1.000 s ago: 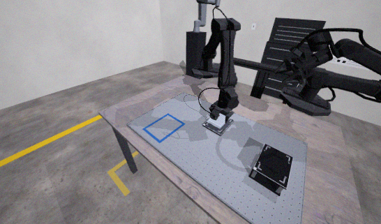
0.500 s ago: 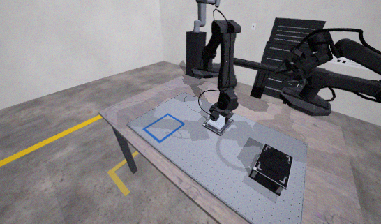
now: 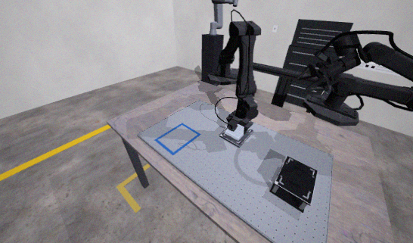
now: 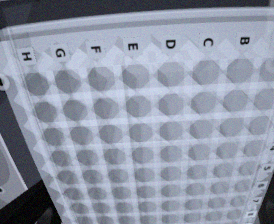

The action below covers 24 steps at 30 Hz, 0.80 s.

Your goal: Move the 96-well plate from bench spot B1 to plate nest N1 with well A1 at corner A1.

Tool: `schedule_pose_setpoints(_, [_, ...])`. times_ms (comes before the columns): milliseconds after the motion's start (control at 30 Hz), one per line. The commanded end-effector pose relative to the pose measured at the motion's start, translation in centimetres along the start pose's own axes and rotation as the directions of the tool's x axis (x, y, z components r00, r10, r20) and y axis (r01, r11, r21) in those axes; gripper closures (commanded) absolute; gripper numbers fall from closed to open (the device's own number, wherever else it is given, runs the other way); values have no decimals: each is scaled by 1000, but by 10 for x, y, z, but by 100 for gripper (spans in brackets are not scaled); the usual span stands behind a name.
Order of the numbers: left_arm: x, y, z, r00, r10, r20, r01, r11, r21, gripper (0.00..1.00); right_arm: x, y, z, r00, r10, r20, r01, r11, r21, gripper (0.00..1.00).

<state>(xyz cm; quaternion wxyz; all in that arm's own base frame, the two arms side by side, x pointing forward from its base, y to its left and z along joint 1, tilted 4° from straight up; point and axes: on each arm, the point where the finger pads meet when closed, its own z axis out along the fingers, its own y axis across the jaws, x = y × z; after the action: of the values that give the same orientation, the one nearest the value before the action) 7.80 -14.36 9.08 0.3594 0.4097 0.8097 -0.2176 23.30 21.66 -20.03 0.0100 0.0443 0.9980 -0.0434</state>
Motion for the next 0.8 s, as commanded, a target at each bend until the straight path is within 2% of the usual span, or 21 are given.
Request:
schedule_pose_setpoints(0, [0, 0, -2, 1000, -1, 6, 1, 1000, 0, 0, 0, -1, -16, 1000, 14, -12, -14, 1000, 6, 18])
schedule_pose_setpoints(167, [0, 0, -2, 1000, -1, 6, 1, 1000, 0, 0, -15, 14, -26, 999, 15, 29, -14, 999, -41, 18])
schedule_pose_setpoints(767, [0, 0, -2, 1000, -1, 6, 1, 1000, 0, 0, -17, 14, -34, 1000, 3, 28, -3, 1000, -25, 18])
